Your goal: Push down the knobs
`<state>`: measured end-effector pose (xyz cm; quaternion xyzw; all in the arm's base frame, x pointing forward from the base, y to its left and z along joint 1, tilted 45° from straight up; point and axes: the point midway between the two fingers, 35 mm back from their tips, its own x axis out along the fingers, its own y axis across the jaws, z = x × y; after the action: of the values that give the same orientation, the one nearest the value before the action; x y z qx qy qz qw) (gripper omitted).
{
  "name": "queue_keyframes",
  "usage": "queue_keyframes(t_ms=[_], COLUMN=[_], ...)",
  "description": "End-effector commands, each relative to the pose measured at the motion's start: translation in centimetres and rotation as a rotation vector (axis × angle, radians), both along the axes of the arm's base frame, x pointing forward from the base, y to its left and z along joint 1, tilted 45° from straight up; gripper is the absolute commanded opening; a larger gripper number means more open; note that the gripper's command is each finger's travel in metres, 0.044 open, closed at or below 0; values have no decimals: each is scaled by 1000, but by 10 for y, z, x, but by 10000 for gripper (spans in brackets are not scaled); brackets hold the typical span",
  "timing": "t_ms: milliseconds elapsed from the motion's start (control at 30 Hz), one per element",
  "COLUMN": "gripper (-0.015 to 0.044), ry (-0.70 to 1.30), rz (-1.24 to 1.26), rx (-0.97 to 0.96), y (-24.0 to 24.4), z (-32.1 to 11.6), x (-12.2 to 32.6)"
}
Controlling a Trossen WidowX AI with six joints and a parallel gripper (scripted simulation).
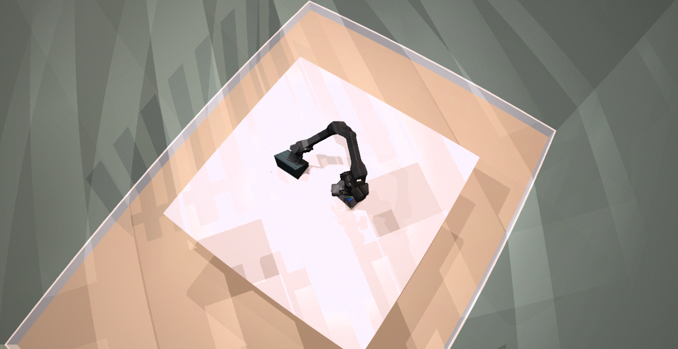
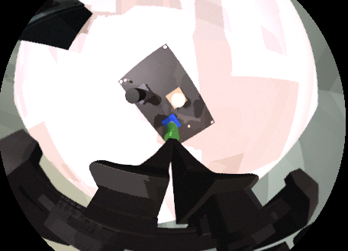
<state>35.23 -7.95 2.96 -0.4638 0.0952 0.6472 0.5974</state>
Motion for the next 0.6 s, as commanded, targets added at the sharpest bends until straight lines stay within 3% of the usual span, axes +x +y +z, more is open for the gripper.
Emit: queue_keyframes(t_ms=[0, 567], gripper=[0, 0], ry=[5, 4], rz=[-2, -2], rx=[5, 5], y=[1, 4], z=[-1, -4], x=[0, 1])
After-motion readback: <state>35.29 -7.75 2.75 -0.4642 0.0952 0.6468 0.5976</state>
